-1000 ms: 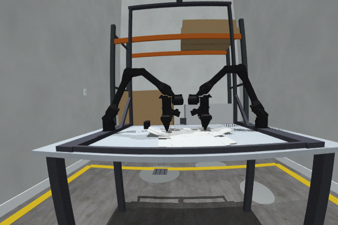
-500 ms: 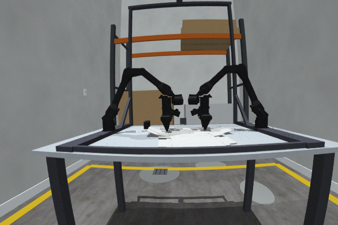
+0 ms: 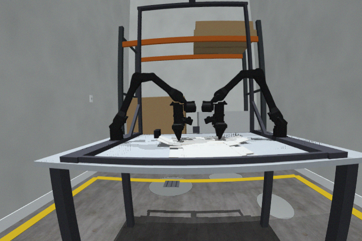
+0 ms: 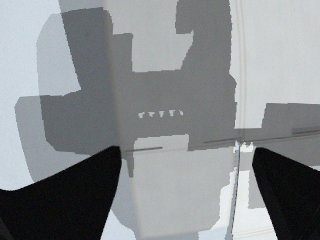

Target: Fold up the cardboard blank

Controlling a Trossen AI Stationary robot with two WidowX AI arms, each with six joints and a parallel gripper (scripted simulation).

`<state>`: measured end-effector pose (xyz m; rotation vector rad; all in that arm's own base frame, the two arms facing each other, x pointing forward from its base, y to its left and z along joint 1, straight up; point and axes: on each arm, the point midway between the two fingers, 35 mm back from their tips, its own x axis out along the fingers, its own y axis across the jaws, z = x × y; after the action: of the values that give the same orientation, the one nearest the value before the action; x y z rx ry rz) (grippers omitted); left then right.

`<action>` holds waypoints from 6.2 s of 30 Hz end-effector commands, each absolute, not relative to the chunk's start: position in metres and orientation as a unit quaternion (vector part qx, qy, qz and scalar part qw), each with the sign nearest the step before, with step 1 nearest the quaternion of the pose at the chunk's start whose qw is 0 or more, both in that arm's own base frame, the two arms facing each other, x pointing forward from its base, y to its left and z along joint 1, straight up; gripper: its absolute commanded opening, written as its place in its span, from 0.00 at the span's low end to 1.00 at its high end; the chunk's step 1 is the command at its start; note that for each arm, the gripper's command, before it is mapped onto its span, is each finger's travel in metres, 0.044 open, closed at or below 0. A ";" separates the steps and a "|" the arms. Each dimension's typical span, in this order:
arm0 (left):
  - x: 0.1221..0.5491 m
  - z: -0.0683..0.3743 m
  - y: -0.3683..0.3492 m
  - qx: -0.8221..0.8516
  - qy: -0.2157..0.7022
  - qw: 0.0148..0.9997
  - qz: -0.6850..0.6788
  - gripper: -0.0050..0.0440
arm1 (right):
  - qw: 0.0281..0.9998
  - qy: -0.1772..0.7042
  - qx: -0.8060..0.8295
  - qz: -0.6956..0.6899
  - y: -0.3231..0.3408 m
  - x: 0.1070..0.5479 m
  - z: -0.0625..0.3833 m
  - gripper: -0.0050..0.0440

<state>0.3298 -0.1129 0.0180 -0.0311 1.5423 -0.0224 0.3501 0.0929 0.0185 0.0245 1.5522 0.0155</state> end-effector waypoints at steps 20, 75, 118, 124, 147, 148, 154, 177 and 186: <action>0.333 0.004 -0.110 -0.014 0.695 0.718 -0.015 0.67 | 0.716 0.697 0.011 0.011 0.090 0.355 0.003 0.68; 0.333 0.003 -0.106 -0.055 0.690 0.720 -0.055 0.67 | 0.710 0.700 0.051 0.051 0.085 0.355 0.000 0.68; 0.333 0.006 -0.105 -0.057 0.689 0.720 -0.057 0.67 | 0.710 0.700 0.053 0.054 0.084 0.355 0.003 0.68; 0.333 0.006 -0.105 -0.057 0.689 0.720 -0.057 0.67 | 0.710 0.700 0.053 0.054 0.084 0.355 0.003 0.68; 0.333 0.003 -0.101 -0.099 0.681 0.719 -0.100 0.63 | 0.703 0.699 0.093 0.097 0.080 0.356 0.004 0.64; 0.333 0.004 -0.101 -0.099 0.681 0.719 -0.100 0.63 | 0.703 0.699 0.093 0.097 0.080 0.356 0.004 0.64; 0.333 0.004 -0.101 -0.100 0.681 0.718 -0.100 0.63 | 0.703 0.699 0.092 0.097 0.079 0.356 0.004 0.64; 0.333 0.005 -0.100 -0.100 0.681 0.718 -0.100 0.63 | 0.703 0.699 0.091 0.097 0.079 0.356 0.005 0.64; 0.333 0.005 -0.099 -0.107 0.680 0.718 -0.107 0.63 | 0.702 0.699 0.095 0.101 0.078 0.356 0.006 0.64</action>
<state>0.3313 -0.1087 0.0232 -0.2286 1.4841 -0.2676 0.3511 0.0880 0.0234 0.1988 1.5395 0.2579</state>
